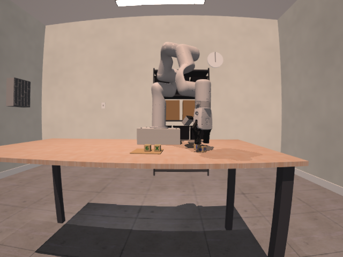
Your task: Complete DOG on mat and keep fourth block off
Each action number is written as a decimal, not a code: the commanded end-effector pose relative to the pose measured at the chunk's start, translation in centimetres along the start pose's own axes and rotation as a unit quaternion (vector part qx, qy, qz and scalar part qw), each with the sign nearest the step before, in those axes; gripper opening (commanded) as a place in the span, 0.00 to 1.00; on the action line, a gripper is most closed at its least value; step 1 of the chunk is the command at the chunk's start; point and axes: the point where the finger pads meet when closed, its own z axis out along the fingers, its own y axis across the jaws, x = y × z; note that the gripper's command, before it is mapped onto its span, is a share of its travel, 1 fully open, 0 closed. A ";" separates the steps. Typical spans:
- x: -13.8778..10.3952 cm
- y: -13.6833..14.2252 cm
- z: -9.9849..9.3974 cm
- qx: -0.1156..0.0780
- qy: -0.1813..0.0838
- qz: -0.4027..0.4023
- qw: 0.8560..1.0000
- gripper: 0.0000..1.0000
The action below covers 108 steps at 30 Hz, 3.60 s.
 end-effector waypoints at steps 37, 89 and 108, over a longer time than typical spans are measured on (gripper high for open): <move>-0.1 0.0 -0.1 0.001 -0.002 0.000 1.000 0.69; -0.2 0.0 2.9 0.001 -0.002 0.000 1.000 0.69; -0.2 0.0 3.3 0.001 -0.002 0.000 1.000 0.69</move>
